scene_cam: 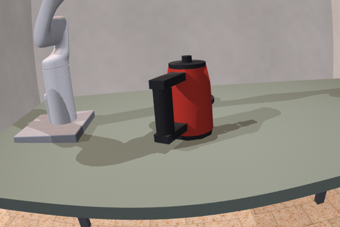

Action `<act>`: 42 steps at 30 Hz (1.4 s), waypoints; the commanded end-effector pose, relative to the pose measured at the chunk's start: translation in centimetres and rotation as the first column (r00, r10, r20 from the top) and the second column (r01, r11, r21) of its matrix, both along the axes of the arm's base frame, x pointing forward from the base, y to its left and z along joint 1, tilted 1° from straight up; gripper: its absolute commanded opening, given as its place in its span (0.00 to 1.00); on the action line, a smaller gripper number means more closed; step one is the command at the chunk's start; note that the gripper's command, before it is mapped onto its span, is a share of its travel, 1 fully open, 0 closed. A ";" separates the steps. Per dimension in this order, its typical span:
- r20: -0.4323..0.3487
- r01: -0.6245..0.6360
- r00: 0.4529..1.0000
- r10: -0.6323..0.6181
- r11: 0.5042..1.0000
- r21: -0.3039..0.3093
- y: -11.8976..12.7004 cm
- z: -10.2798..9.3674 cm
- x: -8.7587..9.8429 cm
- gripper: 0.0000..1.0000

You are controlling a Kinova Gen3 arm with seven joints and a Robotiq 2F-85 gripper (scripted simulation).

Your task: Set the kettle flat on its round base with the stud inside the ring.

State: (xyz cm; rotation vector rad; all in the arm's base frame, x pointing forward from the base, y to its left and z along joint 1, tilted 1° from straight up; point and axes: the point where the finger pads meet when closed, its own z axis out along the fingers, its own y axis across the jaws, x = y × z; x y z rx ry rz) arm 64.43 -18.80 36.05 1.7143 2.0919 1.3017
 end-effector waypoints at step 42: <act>-0.025 0.004 1.000 -0.004 1.000 -0.005 0.5 -0.3 -0.4 0.80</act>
